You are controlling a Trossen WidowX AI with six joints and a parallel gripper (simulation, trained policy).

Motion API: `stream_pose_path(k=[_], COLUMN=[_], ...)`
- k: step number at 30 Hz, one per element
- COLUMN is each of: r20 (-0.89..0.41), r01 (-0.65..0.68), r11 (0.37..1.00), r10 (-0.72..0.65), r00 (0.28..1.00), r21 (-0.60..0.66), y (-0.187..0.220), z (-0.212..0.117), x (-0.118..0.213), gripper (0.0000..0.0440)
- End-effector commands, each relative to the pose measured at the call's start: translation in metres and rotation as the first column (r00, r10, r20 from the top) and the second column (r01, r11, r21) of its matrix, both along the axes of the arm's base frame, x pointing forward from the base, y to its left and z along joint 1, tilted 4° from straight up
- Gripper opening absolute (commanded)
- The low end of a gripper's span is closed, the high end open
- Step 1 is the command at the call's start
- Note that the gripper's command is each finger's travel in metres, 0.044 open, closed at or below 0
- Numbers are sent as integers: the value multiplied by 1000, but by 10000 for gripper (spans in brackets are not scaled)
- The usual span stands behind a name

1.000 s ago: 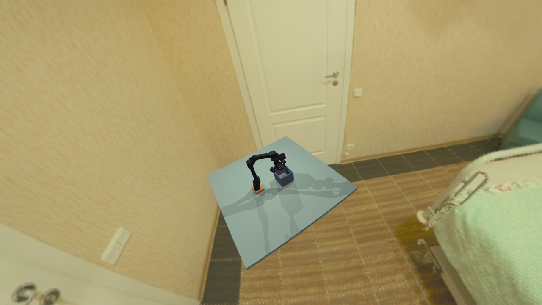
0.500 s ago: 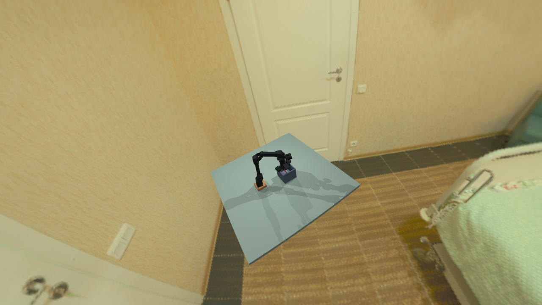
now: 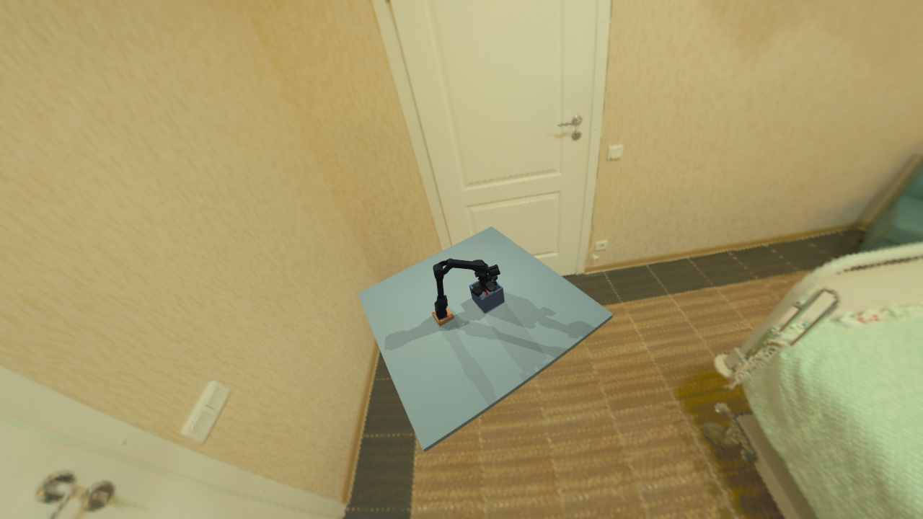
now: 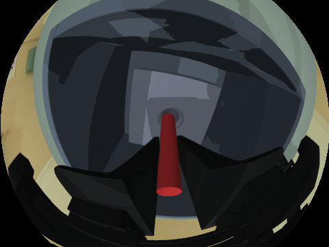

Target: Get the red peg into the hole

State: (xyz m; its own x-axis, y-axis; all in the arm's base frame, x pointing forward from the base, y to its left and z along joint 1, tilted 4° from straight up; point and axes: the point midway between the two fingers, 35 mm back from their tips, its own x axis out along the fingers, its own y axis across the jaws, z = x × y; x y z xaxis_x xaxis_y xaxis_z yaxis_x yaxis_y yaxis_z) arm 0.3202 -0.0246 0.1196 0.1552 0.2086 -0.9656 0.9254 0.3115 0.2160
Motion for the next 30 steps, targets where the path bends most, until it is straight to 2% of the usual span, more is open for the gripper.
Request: stream_pose_path(k=[1,6,7,13,19,30], r20=[-29,-21,-23,-41,-51,8], r01=[-25,-54,-59,-82,-77,-84], r11=[1000,999,998,997,997,992], r10=[25,54,60,82,78,84], r00=[999,998,998,996,996,996], r21=[7,4,4,4,24,89], y=[2,3,4,5,0,-3], z=[-15,-25,-26,-34,-25,-2], x=[-1,4,4,2,4,21], gripper=[5,5,16,158,157,144])
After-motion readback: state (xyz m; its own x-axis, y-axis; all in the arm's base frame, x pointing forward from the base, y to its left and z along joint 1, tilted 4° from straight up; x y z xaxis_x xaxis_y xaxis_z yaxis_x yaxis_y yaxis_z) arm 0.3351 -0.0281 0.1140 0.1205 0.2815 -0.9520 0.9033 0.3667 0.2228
